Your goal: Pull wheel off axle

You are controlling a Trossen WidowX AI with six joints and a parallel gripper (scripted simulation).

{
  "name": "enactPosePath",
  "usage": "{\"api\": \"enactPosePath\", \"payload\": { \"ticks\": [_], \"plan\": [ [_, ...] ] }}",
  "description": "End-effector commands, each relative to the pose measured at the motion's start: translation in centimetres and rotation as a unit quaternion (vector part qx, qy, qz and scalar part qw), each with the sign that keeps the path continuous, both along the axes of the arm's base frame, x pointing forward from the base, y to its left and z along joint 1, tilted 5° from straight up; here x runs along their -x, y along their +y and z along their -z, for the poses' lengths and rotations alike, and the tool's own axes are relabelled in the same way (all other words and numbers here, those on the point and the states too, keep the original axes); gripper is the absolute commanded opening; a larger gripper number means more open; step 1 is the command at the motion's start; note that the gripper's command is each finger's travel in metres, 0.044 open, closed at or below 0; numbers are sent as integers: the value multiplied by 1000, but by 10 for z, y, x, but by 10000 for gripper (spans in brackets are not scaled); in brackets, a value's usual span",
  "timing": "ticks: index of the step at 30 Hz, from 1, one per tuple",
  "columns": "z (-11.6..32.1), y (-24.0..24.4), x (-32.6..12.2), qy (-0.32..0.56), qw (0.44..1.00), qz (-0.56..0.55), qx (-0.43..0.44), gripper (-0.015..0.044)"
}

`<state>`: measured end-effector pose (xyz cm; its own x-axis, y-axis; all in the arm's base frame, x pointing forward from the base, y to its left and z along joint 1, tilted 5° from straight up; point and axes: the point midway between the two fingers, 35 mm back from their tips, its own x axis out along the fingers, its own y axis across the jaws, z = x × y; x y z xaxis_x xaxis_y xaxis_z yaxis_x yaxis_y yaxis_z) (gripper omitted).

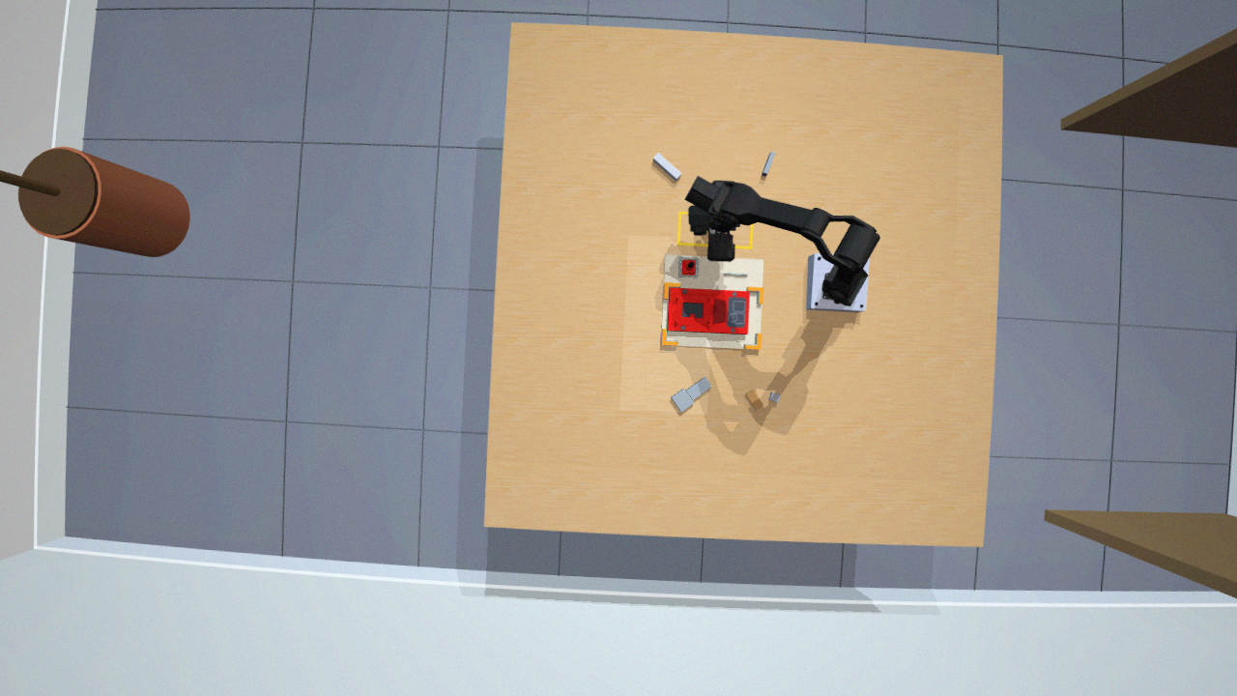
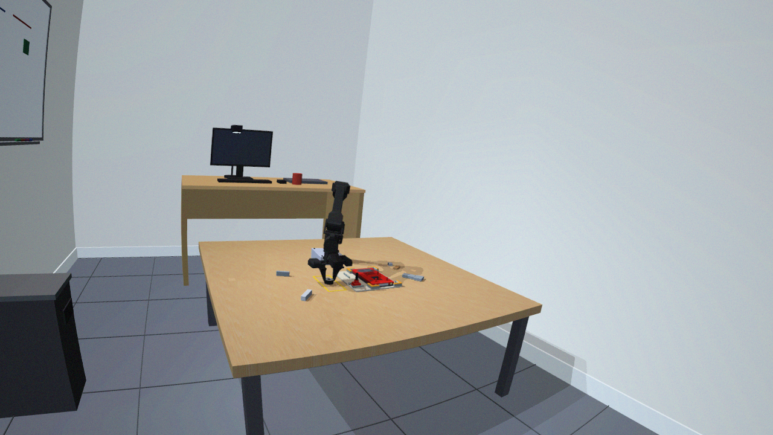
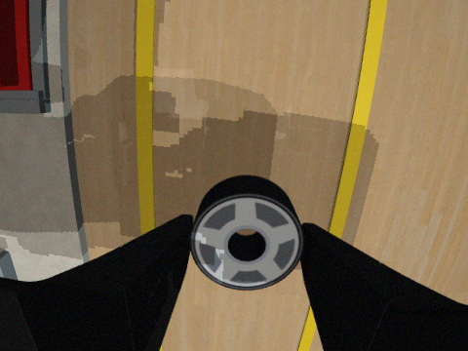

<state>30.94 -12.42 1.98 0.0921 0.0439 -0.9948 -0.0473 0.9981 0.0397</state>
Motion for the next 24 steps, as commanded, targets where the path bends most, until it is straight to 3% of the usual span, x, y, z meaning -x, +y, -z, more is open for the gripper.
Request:
{"api": "enactPosePath", "payload": {
  "ticks": [1,3,9,13,14,18,24],
  "plan": [
    [0,0,0,0,1000,0,0,263],
    [-8,-1,0,0,1000,0,0,300],
    [-58,-3,5,3,1000,3,-3,300],
    [-60,-3,5,3,1000,3,-3,300],
    [-54,-4,3,-1,1000,6,0,326],
    [-75,6,35,2,1000,5,-1,431],
    [-99,26,88,6,1000,3,-4,440]
  ]
}}
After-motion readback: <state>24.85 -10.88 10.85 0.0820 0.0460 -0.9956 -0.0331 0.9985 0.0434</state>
